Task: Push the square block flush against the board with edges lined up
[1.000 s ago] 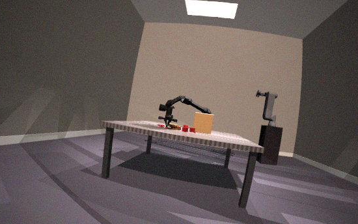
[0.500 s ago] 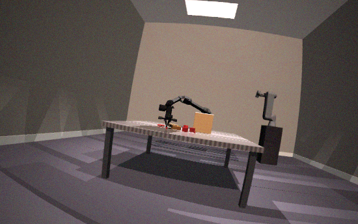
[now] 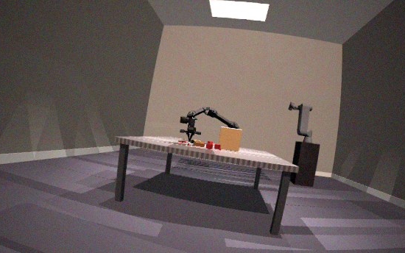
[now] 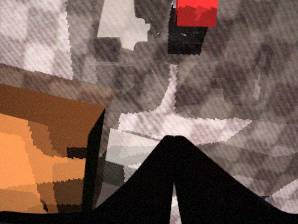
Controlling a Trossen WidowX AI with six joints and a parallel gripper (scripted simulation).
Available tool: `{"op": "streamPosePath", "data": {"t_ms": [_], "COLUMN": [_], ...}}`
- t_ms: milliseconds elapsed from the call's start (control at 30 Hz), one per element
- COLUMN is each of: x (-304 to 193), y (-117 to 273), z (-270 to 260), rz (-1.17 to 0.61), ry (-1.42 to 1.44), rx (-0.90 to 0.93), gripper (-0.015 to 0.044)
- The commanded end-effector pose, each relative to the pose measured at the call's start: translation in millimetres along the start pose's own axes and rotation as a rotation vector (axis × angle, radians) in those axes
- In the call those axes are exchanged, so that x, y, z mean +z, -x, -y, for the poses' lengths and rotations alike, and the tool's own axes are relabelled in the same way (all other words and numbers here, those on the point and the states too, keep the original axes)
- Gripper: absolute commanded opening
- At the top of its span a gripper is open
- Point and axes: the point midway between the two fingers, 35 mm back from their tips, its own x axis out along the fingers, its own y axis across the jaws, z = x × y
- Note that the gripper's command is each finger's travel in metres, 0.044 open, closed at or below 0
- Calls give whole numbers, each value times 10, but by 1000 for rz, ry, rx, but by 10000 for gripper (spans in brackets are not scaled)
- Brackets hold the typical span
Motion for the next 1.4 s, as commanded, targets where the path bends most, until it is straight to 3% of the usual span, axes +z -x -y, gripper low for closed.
{"op": "streamPosePath", "data": {"t_ms": [0, 200, 600, 833, 1000, 1367], "x": [26, 85, 517, 519, 515, 480], "y": [325, 327, 295, 262, -263, -262], "z": [44, 2, -1150, -1165, -1156, -1158], "rz": [6, 4, 12, 12, 9, 10], "ry": [-6, -10, -196, -199, -199, -199], "rx": [-29, -42, -25, -25, -24, -25], "gripper": [0, 0, 0, 0, 0, 0]}}
